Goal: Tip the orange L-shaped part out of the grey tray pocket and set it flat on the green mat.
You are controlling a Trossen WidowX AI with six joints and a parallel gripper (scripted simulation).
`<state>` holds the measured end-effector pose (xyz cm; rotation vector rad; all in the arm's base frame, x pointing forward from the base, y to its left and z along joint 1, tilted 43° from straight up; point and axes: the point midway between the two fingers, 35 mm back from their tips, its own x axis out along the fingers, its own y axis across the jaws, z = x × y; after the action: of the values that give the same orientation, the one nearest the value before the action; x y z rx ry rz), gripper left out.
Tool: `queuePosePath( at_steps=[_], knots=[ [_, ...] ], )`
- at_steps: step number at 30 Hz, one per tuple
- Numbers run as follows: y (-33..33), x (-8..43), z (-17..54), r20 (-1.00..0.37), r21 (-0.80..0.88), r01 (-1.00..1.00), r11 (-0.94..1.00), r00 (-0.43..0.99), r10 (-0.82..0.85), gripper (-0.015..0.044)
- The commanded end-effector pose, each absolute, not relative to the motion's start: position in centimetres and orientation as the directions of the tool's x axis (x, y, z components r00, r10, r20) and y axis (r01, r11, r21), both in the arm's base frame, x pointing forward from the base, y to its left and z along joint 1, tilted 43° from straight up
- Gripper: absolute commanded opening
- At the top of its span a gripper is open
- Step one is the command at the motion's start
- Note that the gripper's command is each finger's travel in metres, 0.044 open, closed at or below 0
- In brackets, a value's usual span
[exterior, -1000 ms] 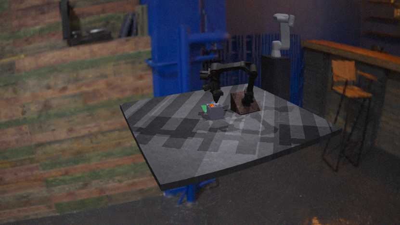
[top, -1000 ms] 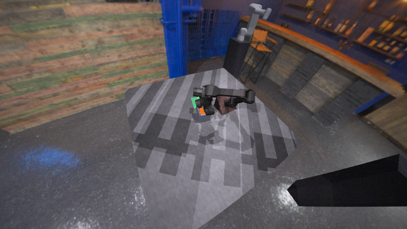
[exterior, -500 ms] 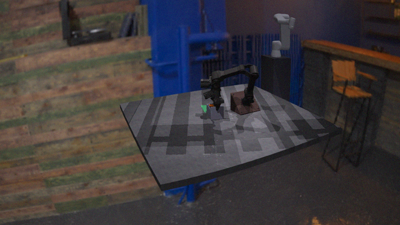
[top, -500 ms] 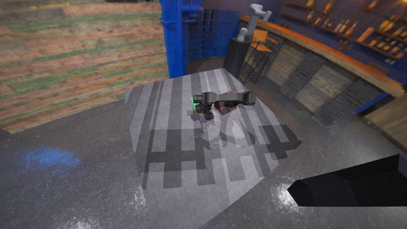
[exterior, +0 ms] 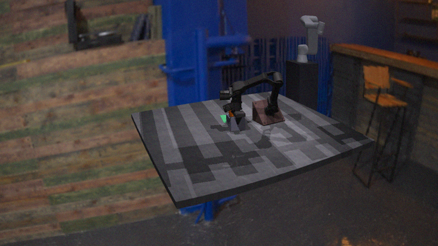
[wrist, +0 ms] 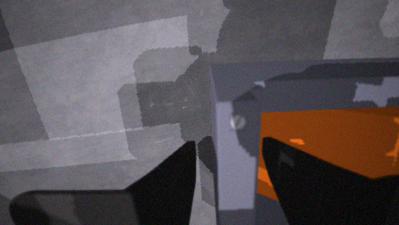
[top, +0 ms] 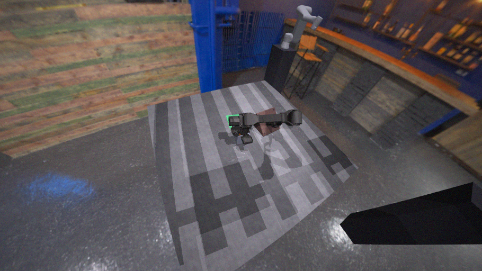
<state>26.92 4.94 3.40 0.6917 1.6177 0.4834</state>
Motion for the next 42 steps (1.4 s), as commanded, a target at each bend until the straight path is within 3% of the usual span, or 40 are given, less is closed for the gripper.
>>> queuePosePath(
  at_steps=[1,26,35,42],
  knots=[
    [5.3,26.7,2.8,-0.733,0.659,0.174,0.732,-0.074,0.676,0.0180],
    [5.2,27.1,4.7,-0.733,0.658,0.174,0.733,-0.073,0.676,0.0180],
    [-1.9,27.5,10.6,-0.736,0.655,0.175,0.735,-0.075,0.673,0.0180],
    [-1.9,27.6,10.5,-0.735,0.656,0.183,0.732,-0.066,0.675,0.0180]
  ],
)
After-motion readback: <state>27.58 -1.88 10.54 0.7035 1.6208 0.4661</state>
